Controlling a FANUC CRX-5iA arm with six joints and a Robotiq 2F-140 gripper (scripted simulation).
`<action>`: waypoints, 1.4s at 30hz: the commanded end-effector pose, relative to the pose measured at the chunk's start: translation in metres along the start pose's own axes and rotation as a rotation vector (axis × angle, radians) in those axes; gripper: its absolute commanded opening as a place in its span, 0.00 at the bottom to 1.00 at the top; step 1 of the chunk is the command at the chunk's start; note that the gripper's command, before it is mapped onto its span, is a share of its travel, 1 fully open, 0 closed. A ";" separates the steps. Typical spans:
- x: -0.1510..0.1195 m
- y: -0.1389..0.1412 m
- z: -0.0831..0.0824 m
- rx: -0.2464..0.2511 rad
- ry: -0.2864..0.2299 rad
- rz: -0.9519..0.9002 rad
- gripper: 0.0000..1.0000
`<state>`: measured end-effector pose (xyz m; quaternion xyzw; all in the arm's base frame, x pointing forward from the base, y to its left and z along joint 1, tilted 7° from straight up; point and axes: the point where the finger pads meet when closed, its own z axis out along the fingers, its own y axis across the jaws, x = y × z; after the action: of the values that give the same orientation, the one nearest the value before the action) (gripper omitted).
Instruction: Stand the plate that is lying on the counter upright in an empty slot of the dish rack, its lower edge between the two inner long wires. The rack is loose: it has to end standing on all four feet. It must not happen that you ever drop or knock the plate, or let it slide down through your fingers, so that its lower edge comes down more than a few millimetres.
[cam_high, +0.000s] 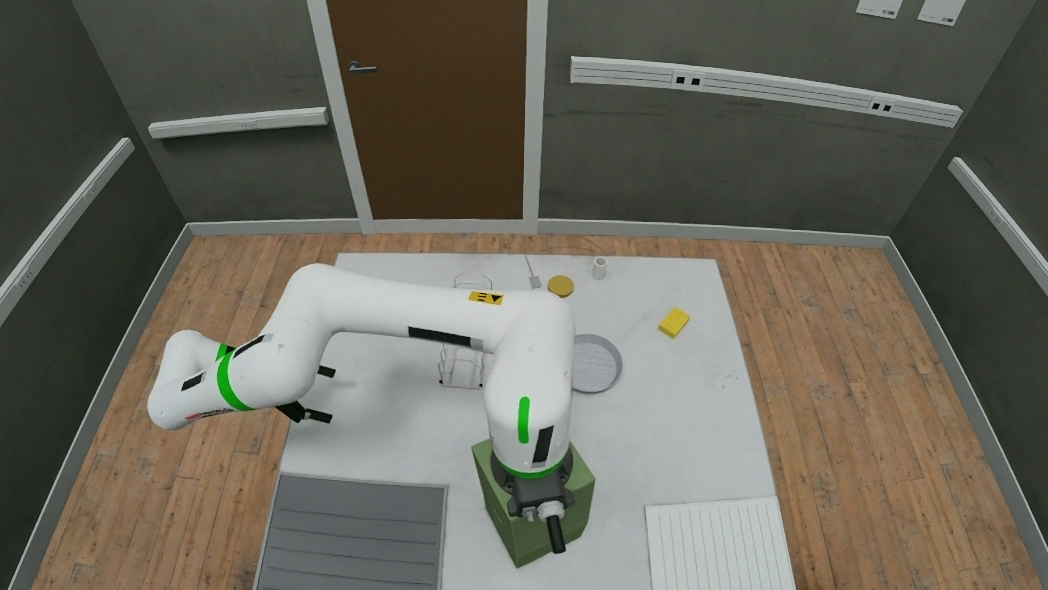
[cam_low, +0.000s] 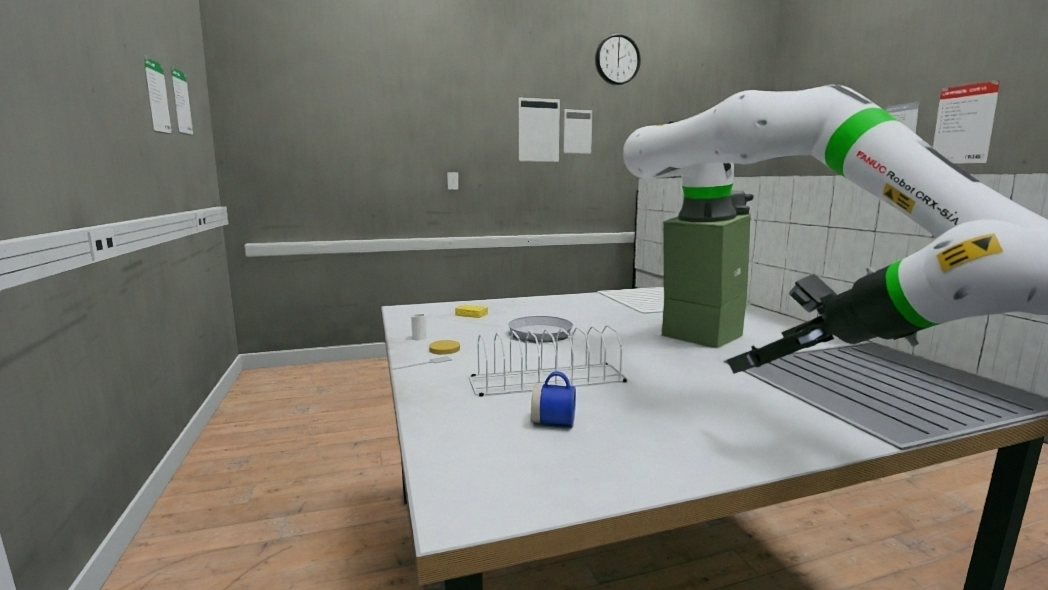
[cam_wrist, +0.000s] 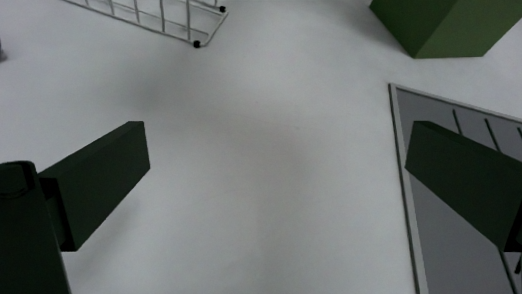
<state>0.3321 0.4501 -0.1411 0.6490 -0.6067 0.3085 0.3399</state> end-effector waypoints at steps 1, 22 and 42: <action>0.001 0.000 -0.001 0.001 -0.002 0.001 1.00; 0.007 -0.008 0.000 -0.013 -0.015 -0.006 1.00; 0.204 -0.139 0.093 -0.257 -0.406 -0.097 1.00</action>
<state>0.4590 0.3072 -0.0608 0.6656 -0.6545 0.1207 0.3377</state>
